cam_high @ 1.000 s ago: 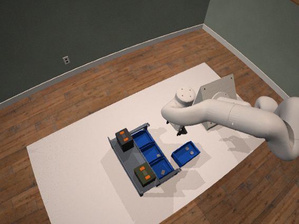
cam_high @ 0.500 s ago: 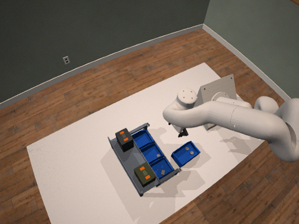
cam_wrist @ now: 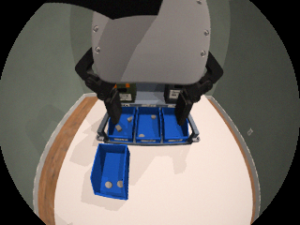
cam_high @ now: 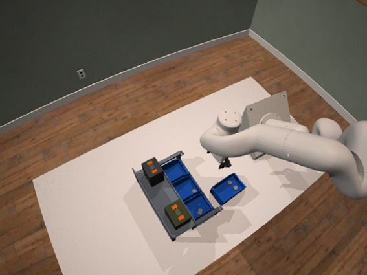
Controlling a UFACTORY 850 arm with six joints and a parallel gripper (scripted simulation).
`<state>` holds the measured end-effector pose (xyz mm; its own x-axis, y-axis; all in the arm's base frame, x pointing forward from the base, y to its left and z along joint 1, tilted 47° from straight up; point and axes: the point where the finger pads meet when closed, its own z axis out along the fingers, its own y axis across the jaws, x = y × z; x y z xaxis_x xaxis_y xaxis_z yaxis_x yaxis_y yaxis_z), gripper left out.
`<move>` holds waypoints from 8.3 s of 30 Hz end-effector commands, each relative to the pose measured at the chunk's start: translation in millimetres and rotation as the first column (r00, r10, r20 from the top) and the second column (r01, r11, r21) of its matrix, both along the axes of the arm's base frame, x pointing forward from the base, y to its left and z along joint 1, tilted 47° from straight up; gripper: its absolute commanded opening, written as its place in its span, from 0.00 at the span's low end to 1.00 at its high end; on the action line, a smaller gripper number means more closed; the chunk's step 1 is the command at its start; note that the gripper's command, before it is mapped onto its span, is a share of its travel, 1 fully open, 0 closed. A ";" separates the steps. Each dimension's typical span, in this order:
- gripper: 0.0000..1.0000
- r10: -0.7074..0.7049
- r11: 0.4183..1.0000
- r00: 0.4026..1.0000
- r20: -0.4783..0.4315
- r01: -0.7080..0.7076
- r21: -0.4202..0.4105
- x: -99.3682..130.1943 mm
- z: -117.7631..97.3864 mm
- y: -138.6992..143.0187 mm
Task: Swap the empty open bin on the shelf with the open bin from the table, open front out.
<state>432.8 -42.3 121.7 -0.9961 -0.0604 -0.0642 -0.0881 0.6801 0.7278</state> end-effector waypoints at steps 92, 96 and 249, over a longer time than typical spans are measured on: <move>0.00 0.001 1.000 1.000 0.003 -0.001 -0.001 -0.4 4.1 7.8; 0.00 0.005 1.000 1.000 0.008 -0.005 -0.001 -3.4 12.5 27.3; 0.26 0.031 1.000 0.999 0.037 -0.031 -0.002 -60.0 16.0 209.6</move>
